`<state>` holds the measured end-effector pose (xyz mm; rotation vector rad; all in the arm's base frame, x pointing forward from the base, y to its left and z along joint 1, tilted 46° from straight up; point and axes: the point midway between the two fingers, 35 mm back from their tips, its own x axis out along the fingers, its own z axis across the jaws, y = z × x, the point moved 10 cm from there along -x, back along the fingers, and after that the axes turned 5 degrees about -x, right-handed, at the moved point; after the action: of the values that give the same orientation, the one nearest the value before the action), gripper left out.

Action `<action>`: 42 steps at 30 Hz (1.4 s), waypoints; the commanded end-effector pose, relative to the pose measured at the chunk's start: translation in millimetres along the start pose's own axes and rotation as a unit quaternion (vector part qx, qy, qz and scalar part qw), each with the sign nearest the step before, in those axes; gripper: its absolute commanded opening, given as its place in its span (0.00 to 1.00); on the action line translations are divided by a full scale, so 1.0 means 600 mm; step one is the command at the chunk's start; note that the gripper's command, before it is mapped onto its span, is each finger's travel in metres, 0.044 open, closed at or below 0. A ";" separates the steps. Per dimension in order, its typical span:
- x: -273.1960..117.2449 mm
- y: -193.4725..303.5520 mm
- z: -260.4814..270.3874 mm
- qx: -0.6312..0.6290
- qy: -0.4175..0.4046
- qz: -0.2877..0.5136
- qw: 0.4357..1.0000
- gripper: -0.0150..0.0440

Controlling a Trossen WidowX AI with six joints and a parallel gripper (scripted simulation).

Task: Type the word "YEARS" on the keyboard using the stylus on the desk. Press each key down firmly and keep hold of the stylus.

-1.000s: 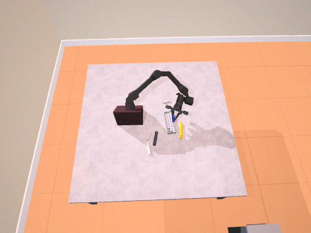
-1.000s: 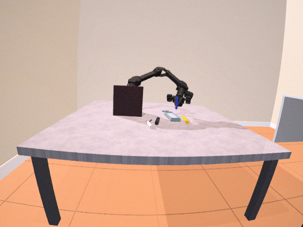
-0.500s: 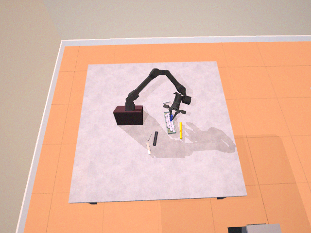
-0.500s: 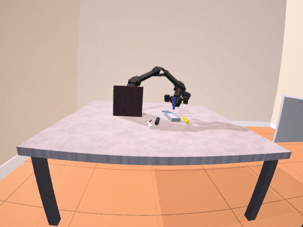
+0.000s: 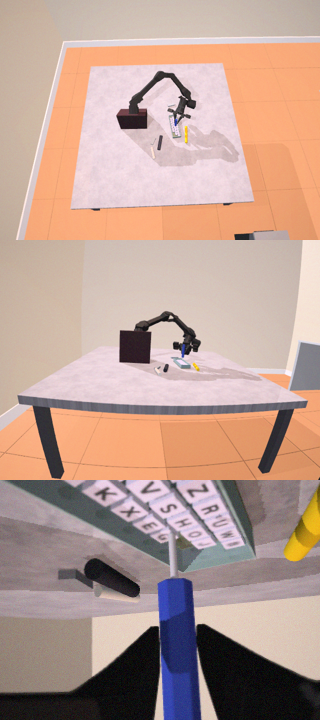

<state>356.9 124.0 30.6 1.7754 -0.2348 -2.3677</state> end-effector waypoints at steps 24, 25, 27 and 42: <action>0.009 -0.015 -0.001 0.001 -0.001 -0.001 1.000 0.39; 0.010 -0.015 -0.001 0.001 -0.001 -0.001 1.000 0.39; 0.010 -0.017 -0.001 0.001 -0.001 -0.001 1.000 0.39; 0.015 -0.025 -0.001 0.001 -0.001 -0.001 1.000 0.39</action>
<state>354.5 135.0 19.6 1.7714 -0.2346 -2.3689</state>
